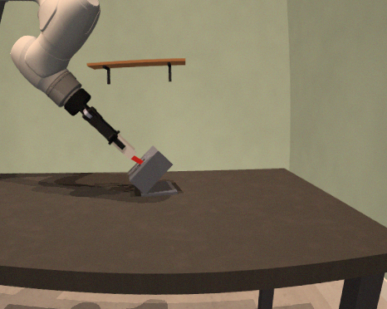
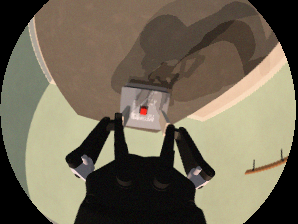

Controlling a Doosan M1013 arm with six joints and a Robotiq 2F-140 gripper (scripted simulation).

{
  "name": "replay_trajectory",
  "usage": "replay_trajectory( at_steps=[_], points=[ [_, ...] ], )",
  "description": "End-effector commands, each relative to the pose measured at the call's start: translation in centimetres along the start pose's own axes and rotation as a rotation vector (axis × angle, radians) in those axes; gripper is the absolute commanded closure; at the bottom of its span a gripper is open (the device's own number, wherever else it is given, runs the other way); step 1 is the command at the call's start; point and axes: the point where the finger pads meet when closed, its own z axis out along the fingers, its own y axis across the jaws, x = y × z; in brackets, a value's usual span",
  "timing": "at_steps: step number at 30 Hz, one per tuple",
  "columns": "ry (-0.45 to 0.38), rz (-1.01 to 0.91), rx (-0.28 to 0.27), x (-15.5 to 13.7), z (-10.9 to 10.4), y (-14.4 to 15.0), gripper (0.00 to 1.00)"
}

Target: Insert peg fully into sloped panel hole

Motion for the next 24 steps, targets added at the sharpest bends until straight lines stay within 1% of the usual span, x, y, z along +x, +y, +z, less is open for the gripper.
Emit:
replay_trajectory(
  at_steps=[1, 9, 11, 21, 24],
  points=[
    [-0.011, -0.007, 0.004, -0.4, -1.4, -0.3, 0.5],
    [-0.01, -0.008, 0.004, -0.5, -4.0, -0.2, 0.36],
    [-0.01, -0.008, 0.004, -0.5, -4.0, -0.2, 0.36],
    [-0.004, -0.009, 0.01, -0.2, -7.3, -0.2, 0.18],
    [-0.003, -0.009, 0.01, -0.1, -7.7, -0.2, 0.13]
  ],
)
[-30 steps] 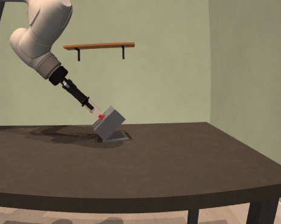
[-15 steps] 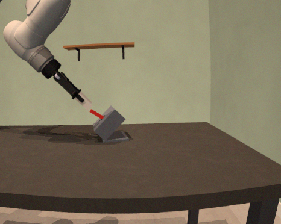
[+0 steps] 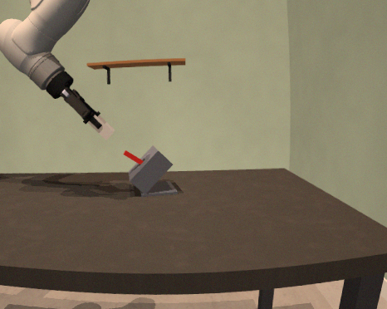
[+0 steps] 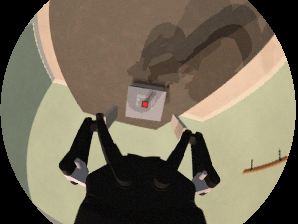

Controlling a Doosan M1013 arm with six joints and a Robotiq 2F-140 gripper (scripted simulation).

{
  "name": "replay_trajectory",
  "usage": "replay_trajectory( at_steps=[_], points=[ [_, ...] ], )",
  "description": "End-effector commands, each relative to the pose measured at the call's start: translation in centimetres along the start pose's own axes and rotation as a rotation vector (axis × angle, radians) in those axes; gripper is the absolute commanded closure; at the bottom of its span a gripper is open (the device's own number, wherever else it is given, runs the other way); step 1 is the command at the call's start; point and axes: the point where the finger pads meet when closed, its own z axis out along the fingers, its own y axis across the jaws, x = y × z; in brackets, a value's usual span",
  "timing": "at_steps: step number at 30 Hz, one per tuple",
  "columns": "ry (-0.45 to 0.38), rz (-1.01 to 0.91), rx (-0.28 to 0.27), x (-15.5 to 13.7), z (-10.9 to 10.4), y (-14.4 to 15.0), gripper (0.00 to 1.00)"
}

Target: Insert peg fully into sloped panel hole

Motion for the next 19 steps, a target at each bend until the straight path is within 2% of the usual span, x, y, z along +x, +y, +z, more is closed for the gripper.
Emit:
replay_trajectory(
  at_steps=[1, 4, 9, 19],
  points=[
    [-0.01, 0.0, 0.0, -0.11, -1.09, -0.03, 0.11],
    [-0.01, 0.0, 0.0, 0.0, -1.32, 0.01, 0.09],
    [-0.009, 0.0, 0.001, 0.09, -1.49, 0.05, 0.0],
    [-0.009, 0.0, 0.001, 0.09, -1.49, 0.05, 0.0]
  ],
)
